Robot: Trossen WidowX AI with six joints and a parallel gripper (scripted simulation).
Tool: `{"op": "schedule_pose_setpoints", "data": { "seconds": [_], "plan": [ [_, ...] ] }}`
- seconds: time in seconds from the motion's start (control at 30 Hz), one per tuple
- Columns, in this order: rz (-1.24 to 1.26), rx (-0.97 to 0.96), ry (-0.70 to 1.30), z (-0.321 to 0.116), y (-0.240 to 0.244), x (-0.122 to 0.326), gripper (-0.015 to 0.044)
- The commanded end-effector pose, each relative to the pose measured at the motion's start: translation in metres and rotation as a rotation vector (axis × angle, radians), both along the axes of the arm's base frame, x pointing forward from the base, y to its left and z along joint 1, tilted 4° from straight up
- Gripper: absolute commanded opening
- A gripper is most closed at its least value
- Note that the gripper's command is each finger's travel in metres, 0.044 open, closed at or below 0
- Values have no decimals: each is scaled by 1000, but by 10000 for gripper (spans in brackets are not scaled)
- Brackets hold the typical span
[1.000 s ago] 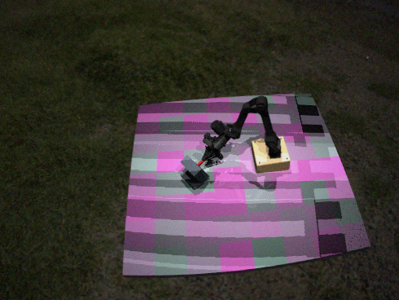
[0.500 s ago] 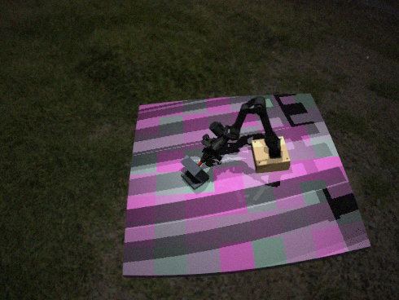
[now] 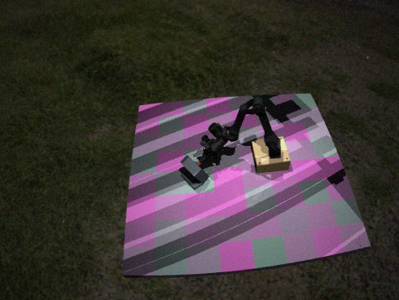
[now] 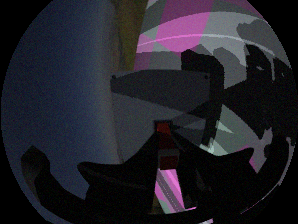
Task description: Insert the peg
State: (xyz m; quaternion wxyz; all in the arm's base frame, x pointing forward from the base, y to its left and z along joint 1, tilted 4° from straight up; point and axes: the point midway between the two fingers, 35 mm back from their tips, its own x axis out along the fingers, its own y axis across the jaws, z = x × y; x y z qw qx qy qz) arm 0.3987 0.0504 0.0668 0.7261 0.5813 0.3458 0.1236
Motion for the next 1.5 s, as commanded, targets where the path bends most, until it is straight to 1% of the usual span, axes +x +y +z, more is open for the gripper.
{"op": "schedule_pose_setpoints", "data": {
  "seconds": [0.0,0.3,0.87,1.47],
  "plan": [
    [-7,1,6,-2,0,1,0],
    [0,0,1,0,0,0,0],
    [0,-1,2,1,-2,-2,440],
    [-3,-7,10,10,-21,-18,440]
  ]
}}
